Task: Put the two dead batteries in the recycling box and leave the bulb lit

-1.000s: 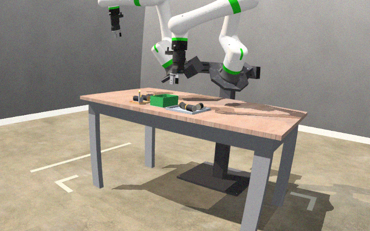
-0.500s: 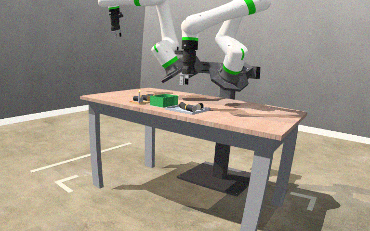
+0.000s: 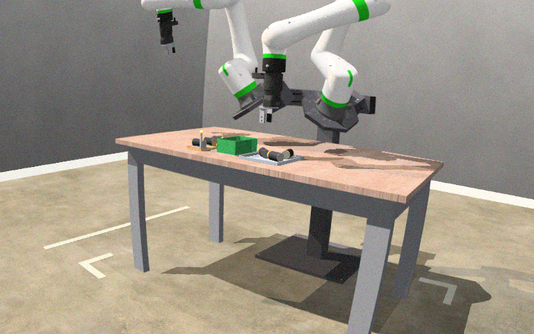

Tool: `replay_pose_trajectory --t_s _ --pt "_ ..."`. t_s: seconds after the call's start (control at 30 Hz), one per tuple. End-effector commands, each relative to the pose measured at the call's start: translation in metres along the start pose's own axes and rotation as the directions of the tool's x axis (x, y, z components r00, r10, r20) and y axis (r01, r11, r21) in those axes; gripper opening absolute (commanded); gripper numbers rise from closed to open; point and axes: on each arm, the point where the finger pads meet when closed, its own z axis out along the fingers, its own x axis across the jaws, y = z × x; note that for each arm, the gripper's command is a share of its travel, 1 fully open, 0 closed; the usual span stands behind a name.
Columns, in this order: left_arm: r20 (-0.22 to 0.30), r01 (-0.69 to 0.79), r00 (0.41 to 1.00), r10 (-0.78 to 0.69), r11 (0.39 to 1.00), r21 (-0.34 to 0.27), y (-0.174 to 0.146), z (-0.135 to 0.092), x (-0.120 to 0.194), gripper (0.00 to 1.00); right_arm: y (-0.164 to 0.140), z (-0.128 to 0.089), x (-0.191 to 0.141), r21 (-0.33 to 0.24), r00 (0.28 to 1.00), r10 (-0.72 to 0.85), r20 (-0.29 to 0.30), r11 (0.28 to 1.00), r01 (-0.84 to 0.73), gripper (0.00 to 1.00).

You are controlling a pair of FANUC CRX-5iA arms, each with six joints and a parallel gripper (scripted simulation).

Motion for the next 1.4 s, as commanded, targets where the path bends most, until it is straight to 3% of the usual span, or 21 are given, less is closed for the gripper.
replay_pose_trajectory --t_s 0.0,0.43,0.67,0.93,1.0,1.17,1.37 --pt "0.001 0.027 1.0 -0.027 1.0 0.001 -0.0006 -0.0007 -0.0003 0.9 0.0003 -0.0011 -0.0004 -0.002 1.0 0.001 0.001 1.0 -0.001 1.0" --pt "0.001 0.252 0.968 -0.252 0.968 0.002 -0.0006 -0.0007 -0.0003 0.9 0.0003 -0.0011 -0.0004 -0.002 1.0 0.001 0.001 1.0 -0.001 1.0" --pt "0.0 0.476 0.879 -0.476 0.879 0.002 -0.0006 -0.0007 -0.0003 0.9 0.0003 -0.0011 -0.0004 -0.002 1.0 0.001 0.001 1.0 -0.001 1.0" --pt "0.0 0.745 0.667 -0.745 0.667 0.002 -0.0006 -0.0007 -0.0003 0.9 0.0003 -0.0011 -0.0004 -0.002 1.0 0.001 0.001 1.0 -0.001 1.0" --pt "0.0 0.745 0.667 -0.745 0.667 0.002 -0.0006 -0.0007 -0.0003 0.9 0.0003 -0.0011 -0.0004 -0.002 1.0 0.001 0.001 1.0 -0.001 1.0" --pt "-0.001 0.881 0.473 -0.881 0.473 0.001 -0.0005 -0.0007 -0.0003 0.9 0.0003 -0.0011 -0.0004 -0.002 1.0 0.001 0.001 1.0 -0.001 1.0" --pt "-0.001 0.98 0.2 -0.98 0.2 0.001 -0.0006 -0.0007 -0.0003 0.9 0.0003 -0.0011 -0.0004 -0.002 1.0 0.001 0.001 1.0 -0.001 1.0"
